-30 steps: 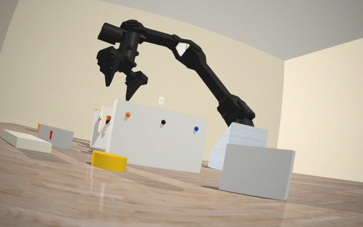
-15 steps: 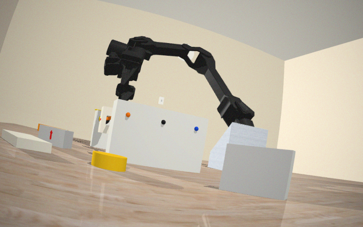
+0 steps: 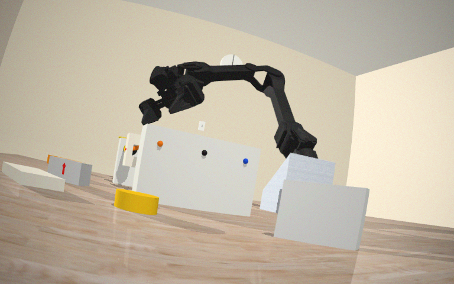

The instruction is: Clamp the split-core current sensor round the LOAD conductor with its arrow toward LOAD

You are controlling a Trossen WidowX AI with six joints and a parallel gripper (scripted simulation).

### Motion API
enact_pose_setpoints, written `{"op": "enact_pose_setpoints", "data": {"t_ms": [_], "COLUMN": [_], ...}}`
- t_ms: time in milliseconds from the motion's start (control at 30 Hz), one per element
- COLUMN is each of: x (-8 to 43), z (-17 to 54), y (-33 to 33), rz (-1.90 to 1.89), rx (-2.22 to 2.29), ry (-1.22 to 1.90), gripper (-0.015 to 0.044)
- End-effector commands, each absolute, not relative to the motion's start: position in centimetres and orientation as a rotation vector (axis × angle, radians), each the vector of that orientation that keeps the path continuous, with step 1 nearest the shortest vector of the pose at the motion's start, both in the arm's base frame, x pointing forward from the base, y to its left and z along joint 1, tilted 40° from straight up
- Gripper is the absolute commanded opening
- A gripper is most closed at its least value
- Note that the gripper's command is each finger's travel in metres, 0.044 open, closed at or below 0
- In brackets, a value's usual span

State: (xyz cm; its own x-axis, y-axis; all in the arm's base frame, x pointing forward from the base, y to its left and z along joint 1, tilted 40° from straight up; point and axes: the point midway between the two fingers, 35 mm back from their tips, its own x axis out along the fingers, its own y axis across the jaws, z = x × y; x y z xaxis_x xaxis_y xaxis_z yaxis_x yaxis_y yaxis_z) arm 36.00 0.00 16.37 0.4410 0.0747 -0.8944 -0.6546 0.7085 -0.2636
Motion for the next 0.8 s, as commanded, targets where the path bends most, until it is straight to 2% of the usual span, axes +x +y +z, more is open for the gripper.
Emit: {"op": "enact_pose_setpoints", "data": {"t_ms": [0, 767], "x": [34.61, 35.36], "z": [17.43, 16.84], "y": [-0.83, -0.41], "rz": [0.704, 0.600], "rx": [-1.007, -0.810], "ry": [0.770, 0.918], "gripper": [0.0440, 0.0440]}}
